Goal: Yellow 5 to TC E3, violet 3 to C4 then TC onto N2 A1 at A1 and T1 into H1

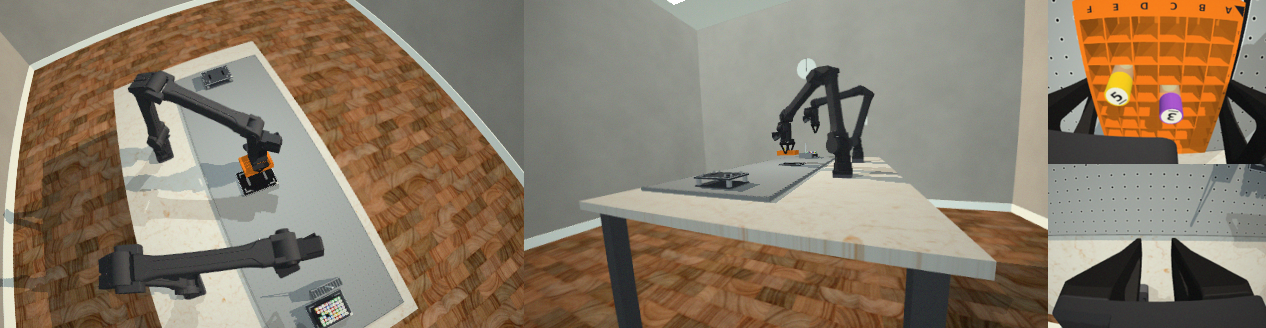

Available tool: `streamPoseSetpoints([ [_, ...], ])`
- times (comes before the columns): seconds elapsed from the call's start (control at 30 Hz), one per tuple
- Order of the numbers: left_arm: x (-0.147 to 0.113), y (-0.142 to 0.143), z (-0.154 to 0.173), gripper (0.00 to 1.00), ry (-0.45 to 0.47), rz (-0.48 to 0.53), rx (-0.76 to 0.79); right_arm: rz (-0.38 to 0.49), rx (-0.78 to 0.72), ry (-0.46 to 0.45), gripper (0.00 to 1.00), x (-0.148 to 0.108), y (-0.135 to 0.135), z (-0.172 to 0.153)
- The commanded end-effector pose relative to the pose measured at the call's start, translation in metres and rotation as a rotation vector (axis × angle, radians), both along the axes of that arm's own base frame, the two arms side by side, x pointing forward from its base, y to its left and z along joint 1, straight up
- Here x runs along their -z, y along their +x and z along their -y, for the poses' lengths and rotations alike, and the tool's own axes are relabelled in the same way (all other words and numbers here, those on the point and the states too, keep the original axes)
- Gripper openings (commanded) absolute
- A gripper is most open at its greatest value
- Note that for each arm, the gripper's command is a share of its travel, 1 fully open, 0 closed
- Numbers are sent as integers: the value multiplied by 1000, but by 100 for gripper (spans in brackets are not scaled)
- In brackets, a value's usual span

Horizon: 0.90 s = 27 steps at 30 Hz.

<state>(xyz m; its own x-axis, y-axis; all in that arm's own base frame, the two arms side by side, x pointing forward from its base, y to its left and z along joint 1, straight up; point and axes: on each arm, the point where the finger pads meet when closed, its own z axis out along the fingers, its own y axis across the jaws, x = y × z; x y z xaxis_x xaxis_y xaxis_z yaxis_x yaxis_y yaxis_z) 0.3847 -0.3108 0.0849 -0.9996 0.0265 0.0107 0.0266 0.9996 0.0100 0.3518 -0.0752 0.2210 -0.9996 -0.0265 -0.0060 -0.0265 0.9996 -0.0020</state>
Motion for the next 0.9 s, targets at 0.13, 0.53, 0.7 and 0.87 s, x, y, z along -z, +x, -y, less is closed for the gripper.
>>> streamPoseSetpoints([
  [0.13, -23, 12, -9, 0, -42, 50, 5, 29, 14, -5, 24, -12, 8, 2],
  [0.53, -26, 15, -24, 0, -42, 54, 5, 29, 14, -5, 24, -12, 8, 2],
  [0.7, -19, 8, -38, 0, -28, 34, 5, 29, 14, -5, 24, -12, 8, 2],
  [0.87, -19, 10, -44, 0, -32, 39, 5, 29, 14, -5, 24, -12, 8, 2],
])
